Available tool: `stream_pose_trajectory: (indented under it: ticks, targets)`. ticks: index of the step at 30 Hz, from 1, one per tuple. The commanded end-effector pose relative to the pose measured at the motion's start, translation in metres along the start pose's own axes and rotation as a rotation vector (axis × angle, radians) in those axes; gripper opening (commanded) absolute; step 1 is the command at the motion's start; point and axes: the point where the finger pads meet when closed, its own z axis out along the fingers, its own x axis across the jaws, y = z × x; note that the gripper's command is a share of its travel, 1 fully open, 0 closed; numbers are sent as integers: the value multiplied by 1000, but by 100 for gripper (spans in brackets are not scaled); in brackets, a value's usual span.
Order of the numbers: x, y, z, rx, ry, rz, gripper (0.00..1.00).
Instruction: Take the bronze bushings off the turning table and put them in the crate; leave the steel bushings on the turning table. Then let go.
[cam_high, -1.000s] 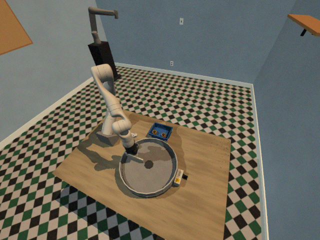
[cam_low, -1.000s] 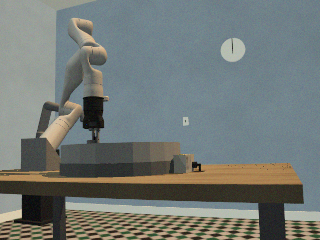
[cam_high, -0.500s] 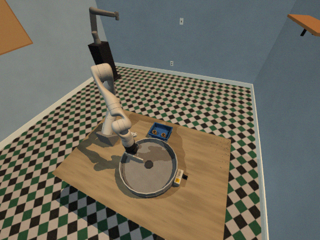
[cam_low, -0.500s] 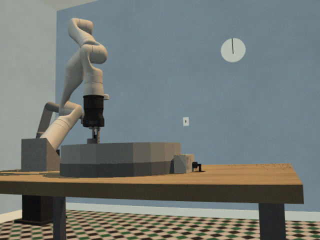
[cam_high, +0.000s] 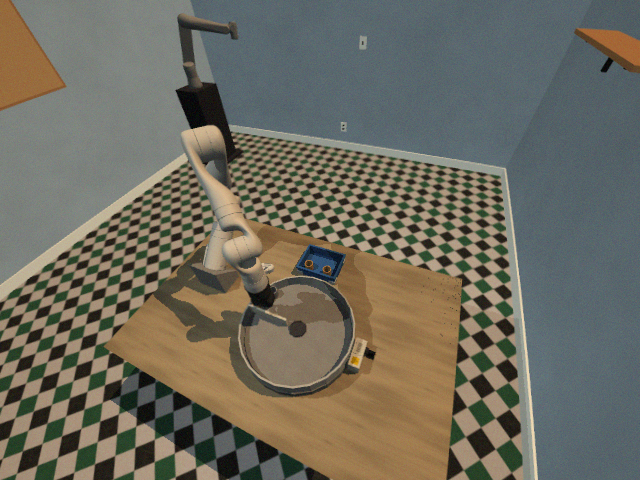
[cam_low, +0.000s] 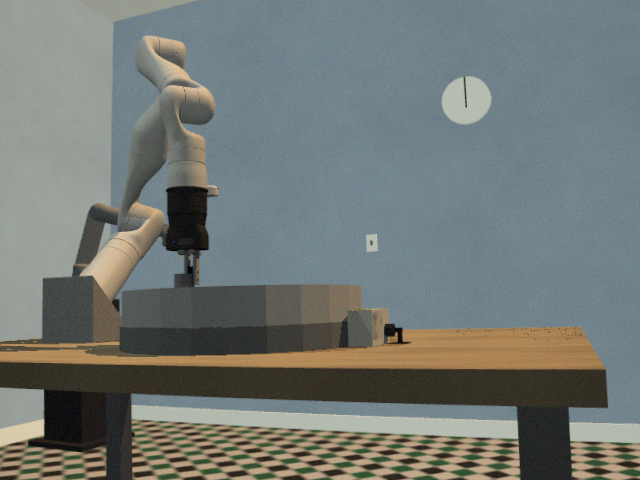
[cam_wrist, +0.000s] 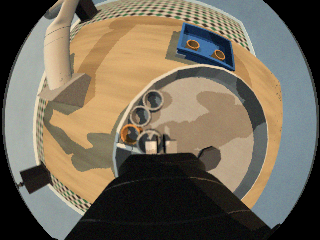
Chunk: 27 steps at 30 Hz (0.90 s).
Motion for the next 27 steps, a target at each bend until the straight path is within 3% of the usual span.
stream_pose_trajectory:
  ticks: [1,10,15,27]
  targets:
    - [1,1,-2,-5,3,1,0]
    - [1,1,-2,-5,3,1,0]
    - [0,1,-30,-5,3,1,0]
    - [0,1,-30,-5,3,1,0]
